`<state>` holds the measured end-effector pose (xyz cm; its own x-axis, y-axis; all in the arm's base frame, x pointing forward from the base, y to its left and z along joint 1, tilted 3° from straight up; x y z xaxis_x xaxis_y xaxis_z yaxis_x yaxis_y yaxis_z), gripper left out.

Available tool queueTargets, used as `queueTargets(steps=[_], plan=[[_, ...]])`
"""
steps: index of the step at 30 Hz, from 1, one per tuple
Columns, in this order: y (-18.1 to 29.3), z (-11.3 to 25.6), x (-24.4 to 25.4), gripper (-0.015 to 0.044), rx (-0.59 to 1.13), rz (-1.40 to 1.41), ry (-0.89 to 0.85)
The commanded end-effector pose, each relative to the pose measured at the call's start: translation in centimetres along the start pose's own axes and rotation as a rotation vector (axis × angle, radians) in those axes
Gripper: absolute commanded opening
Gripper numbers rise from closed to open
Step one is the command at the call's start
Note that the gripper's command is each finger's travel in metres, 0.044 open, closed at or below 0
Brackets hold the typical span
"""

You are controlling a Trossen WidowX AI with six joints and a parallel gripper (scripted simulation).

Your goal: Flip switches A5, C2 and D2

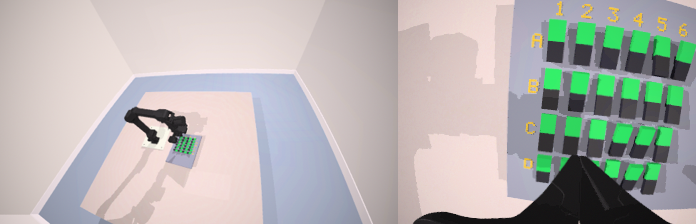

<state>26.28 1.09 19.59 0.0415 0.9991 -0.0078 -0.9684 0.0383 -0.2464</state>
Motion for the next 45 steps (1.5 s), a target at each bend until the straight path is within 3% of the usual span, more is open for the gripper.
queueTargets(steps=[1, 5, 9, 13, 45], plan=[[1.1, 0.3, 0.0, 0.0, 0.011, -0.003, 0.005], [4.2, 0.3, 0.3, 0.0, 0.014, -0.003, 0.005], [4.1, 0.0, 0.3, 0.0, 0.016, -0.003, 0.005], [4.0, -3.2, 0.3, 0.0, 0.039, -0.003, 0.003], [4.1, -5.6, 0.3, 0.0, 0.039, -0.003, 0.003]])
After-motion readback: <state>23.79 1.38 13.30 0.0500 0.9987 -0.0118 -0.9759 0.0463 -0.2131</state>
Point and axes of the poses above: the point midway between the two fingers, 35 mm back from their tips, its own z axis back along the fingers, its own x axis across the jaws, y = z × x, the point moved 3 cm from there along z, back along the fingers, and after that the axes turned 5 degrees about z, right-handed, at the moved point
